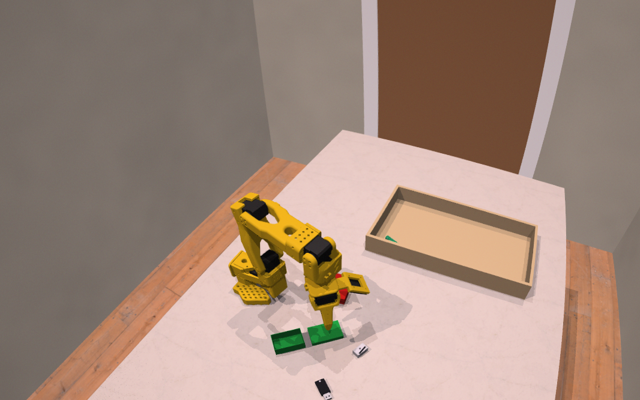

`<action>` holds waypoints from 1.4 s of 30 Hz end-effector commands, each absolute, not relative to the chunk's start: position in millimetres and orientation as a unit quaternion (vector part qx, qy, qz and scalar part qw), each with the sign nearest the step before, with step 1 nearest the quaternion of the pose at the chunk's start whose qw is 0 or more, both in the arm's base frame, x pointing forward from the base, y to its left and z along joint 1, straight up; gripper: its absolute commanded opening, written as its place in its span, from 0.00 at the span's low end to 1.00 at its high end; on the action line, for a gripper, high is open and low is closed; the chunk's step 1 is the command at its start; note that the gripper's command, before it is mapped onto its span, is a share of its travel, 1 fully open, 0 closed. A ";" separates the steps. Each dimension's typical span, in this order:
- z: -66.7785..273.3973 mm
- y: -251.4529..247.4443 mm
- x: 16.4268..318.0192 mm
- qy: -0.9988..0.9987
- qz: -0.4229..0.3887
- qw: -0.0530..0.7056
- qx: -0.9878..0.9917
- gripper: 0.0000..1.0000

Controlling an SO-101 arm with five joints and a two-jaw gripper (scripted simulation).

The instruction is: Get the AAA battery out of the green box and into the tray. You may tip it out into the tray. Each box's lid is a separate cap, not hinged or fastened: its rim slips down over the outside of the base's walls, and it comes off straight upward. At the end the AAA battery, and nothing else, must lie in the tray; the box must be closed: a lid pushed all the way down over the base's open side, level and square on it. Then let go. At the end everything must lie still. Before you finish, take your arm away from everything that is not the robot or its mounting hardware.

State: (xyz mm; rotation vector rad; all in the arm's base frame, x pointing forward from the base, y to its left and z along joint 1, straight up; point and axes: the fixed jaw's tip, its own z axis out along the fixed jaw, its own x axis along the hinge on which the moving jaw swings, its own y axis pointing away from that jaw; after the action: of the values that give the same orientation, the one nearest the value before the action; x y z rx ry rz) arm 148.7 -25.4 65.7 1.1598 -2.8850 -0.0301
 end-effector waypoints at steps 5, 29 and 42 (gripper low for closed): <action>71.5 -24.6 152.7 -0.928 0.000 0.000 0.374 0.29; 69.3 -24.4 151.7 -0.928 0.000 0.000 0.374 0.29; 50.5 -24.9 154.1 -0.928 0.000 0.000 0.374 0.29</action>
State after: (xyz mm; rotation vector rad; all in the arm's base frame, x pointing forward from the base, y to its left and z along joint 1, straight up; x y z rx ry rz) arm 150.9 -25.7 54.0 1.1647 -2.8972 -0.0170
